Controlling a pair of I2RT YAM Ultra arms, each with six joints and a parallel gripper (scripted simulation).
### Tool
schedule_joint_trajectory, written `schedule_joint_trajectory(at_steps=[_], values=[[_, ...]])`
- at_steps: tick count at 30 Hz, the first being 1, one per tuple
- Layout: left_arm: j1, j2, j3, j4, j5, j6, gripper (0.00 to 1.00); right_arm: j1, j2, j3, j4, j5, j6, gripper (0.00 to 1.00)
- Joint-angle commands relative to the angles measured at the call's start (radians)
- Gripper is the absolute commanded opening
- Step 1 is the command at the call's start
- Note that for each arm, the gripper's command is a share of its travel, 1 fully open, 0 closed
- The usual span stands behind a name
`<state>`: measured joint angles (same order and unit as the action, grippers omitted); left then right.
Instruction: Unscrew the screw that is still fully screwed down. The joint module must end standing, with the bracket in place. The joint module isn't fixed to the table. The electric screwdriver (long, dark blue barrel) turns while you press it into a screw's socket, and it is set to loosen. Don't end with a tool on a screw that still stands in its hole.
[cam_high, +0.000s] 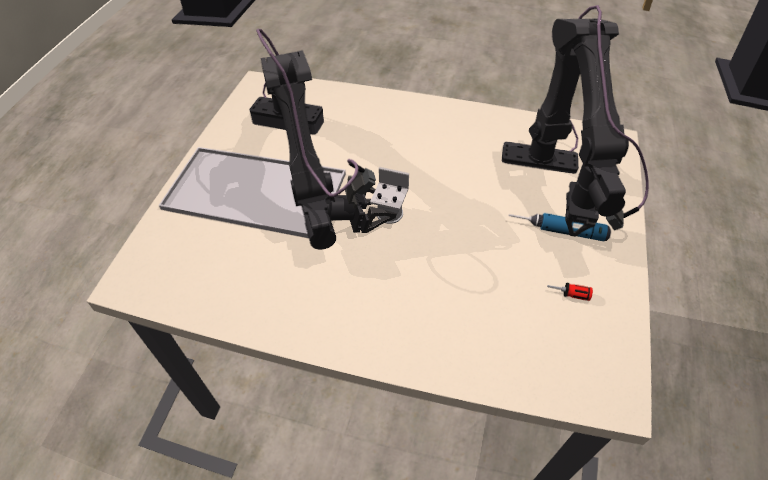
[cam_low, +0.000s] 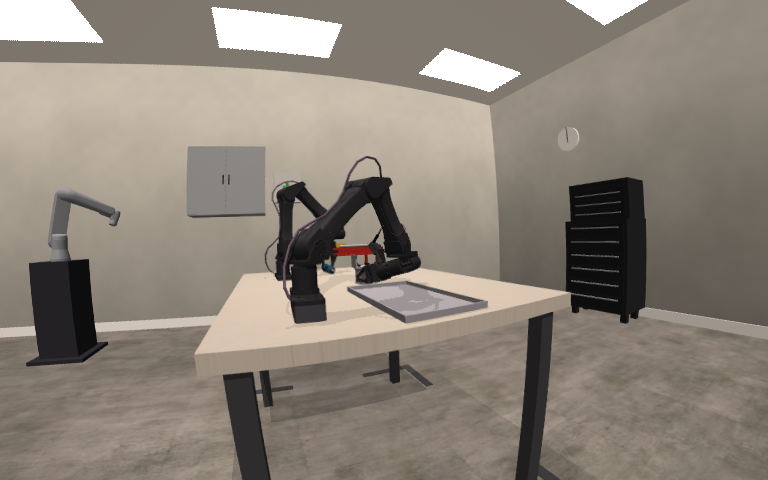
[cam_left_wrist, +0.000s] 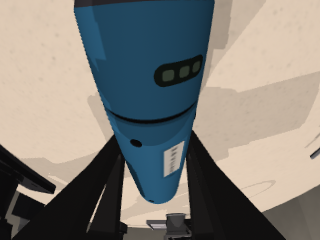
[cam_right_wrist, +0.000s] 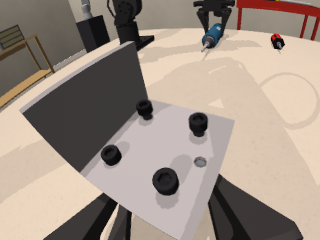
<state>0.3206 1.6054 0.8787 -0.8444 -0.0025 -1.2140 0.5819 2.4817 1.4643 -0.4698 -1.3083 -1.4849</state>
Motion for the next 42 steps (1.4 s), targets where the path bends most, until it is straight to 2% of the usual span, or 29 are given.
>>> schedule_joint_trajectory(at_steps=[1, 42], values=[[0.001, -0.003, 0.006, 0.002, 0.000, -0.003, 0.42, 0.007, -0.002, 0.028, -0.013, -0.030, -0.008, 0.59], [0.004, -0.098, 0.160, -0.219, 0.000, -0.009, 0.42, 0.007, -0.002, 0.028, -0.013, -0.030, -0.008, 0.59]])
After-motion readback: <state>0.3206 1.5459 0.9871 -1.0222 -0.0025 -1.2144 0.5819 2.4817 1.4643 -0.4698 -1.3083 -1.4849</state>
